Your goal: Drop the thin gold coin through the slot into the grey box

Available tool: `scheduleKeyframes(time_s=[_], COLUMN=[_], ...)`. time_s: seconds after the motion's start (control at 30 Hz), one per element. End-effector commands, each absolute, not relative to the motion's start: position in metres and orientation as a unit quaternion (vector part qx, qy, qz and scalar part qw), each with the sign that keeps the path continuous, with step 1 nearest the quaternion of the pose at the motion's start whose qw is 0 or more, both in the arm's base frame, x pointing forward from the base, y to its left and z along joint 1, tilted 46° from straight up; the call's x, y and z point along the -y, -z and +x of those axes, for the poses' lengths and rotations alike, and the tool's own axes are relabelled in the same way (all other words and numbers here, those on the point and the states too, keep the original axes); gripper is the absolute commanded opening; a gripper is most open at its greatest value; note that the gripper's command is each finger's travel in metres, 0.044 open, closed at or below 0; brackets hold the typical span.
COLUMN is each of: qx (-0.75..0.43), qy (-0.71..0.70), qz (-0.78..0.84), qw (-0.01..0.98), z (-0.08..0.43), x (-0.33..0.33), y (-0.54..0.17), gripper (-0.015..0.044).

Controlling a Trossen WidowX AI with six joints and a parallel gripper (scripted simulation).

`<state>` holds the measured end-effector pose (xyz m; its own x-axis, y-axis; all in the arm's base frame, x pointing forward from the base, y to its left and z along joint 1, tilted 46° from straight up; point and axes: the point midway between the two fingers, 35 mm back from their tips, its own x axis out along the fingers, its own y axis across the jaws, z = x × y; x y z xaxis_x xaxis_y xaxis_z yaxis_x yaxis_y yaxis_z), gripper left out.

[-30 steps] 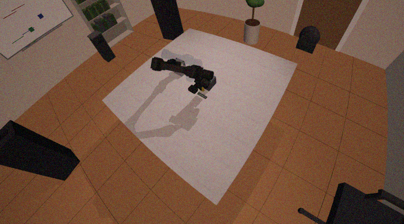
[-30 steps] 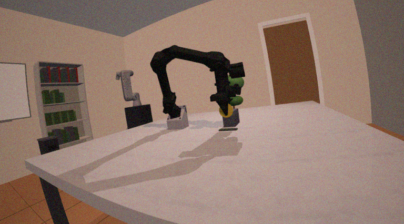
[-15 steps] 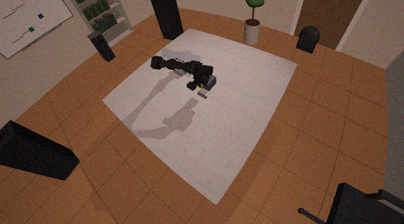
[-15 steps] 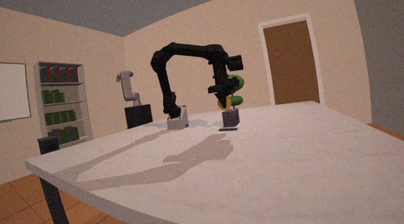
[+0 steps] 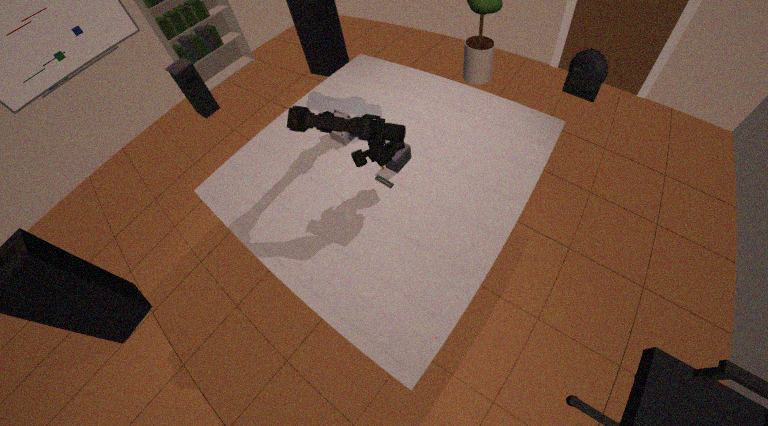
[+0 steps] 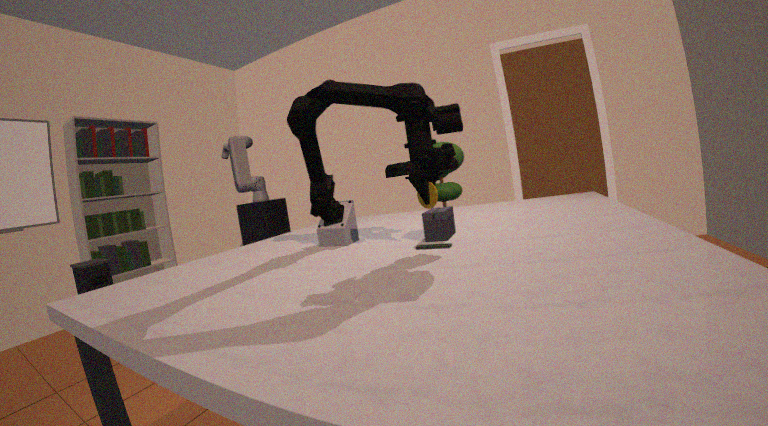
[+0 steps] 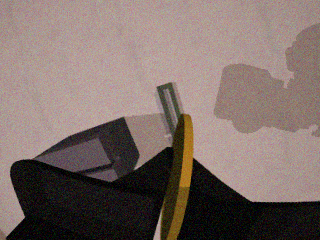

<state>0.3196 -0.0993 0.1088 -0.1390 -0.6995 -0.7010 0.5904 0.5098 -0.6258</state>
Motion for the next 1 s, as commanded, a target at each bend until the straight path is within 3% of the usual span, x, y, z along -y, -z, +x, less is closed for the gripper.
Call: scheduleKeyframes(time_s=[0.0, 0.97], qx=[-0.536, -0.238], qy=[0.530, 0.715], qz=[0.000, 0.297], qw=[0.657, 0.586], z=[0.3208, 0.3239], x=[0.0977, 0.0958], y=[-0.1086, -0.1067], gripper=[0.0000, 0.0000])
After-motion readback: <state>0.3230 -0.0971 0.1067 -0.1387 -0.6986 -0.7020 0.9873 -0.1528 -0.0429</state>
